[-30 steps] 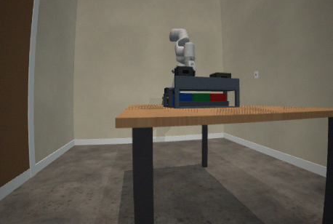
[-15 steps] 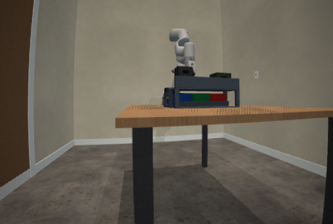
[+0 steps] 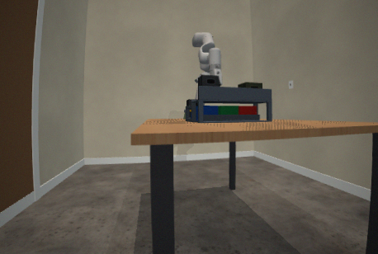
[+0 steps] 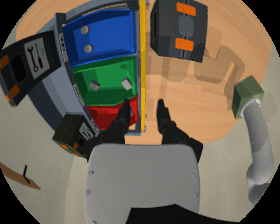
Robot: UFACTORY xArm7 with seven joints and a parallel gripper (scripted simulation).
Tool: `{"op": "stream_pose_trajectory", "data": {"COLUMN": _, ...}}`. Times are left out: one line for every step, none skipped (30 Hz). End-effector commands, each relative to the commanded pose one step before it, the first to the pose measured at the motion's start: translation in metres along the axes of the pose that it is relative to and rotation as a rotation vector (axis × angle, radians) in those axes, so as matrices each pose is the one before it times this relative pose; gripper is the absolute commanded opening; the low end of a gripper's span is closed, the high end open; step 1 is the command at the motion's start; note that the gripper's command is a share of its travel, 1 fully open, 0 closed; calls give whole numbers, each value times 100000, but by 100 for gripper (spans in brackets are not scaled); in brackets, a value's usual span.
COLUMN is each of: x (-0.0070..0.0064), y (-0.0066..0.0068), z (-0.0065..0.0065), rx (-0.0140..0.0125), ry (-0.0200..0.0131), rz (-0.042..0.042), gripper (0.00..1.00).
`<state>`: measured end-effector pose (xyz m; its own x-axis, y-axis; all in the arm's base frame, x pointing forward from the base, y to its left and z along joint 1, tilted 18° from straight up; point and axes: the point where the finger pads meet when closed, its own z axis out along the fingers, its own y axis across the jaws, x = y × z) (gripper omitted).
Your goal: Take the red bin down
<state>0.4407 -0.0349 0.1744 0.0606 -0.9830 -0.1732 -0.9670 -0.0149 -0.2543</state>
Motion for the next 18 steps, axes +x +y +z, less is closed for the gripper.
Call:
{"op": "stream_pose_trajectory", "data": {"x": 27, "y": -133, "z": -110, "rx": 344, "ry": 21, "rz": 25, "gripper": 47}}
{"op": "stream_pose_trajectory", "data": {"x": 0, "y": 0, "z": 0, "rx": 0, "ry": 0, "rz": 0, "gripper": 47}}
{"op": "stream_pose_trajectory", "data": {"x": 0, "y": 0, "z": 0, "rx": 0, "ry": 0, "rz": 0, "gripper": 47}}
{"op": "stream_pose_trajectory", "data": {"x": 0, "y": 0, "z": 0, "rx": 0, "ry": 0, "rz": 0, "gripper": 47}}
{"op": "stream_pose_trajectory", "data": {"x": 0, "y": 0, "z": 0, "rx": 0, "ry": 0, "rz": 0, "gripper": 47}}
{"op": "stream_pose_trajectory", "data": {"x": 0, "y": 0, "z": 0, "rx": 0, "ry": 0, "rz": 0, "gripper": 47}}
{"op": "stream_pose_trajectory", "data": {"x": 0, "y": 0, "z": 0, "rx": 0, "ry": 0, "rz": 0, "gripper": 47}}
{"op": "stream_pose_trajectory", "data": {"x": 0, "y": 0, "z": 0, "rx": 0, "ry": 0, "rz": 0, "gripper": 47}}
{"op": "stream_pose_trajectory", "data": {"x": 0, "y": 0, "z": 0, "rx": 0, "ry": 0, "rz": 0, "gripper": 47}}
{"op": "stream_pose_trajectory", "data": {"x": 0, "y": 0, "z": 0, "rx": 0, "ry": 0, "rz": 0, "gripper": 47}}
{"op": "stream_pose_trajectory", "data": {"x": 0, "y": 0, "z": 0, "rx": 0, "ry": 0, "rz": 0, "gripper": 47}}
{"op": "stream_pose_trajectory", "data": {"x": 0, "y": 0, "z": 0, "rx": 0, "ry": 0, "rz": 0, "gripper": 47}}
{"op": "stream_pose_trajectory", "data": {"x": 0, "y": 0, "z": 0, "rx": 0, "ry": 0, "rz": 0, "gripper": 47}}
{"op": "stream_pose_trajectory", "data": {"x": 0, "y": 0, "z": 0, "rx": 0, "ry": 0, "rz": 0, "gripper": 47}}
{"op": "stream_pose_trajectory", "data": {"x": 0, "y": 0, "z": 0, "rx": 0, "ry": 0, "rz": 0, "gripper": 47}}
{"op": "stream_pose_trajectory", "data": {"x": -3, "y": -3, "z": 600, "rx": 1, "ry": 0, "rz": 0, "gripper": 47}}
{"op": "stream_pose_trajectory", "data": {"x": -3, "y": -3, "z": 600, "rx": 1, "ry": 0, "rz": 0, "gripper": 47}}
{"op": "stream_pose_trajectory", "data": {"x": -3, "y": -3, "z": 600, "rx": 1, "ry": 0, "rz": 0, "gripper": 47}}
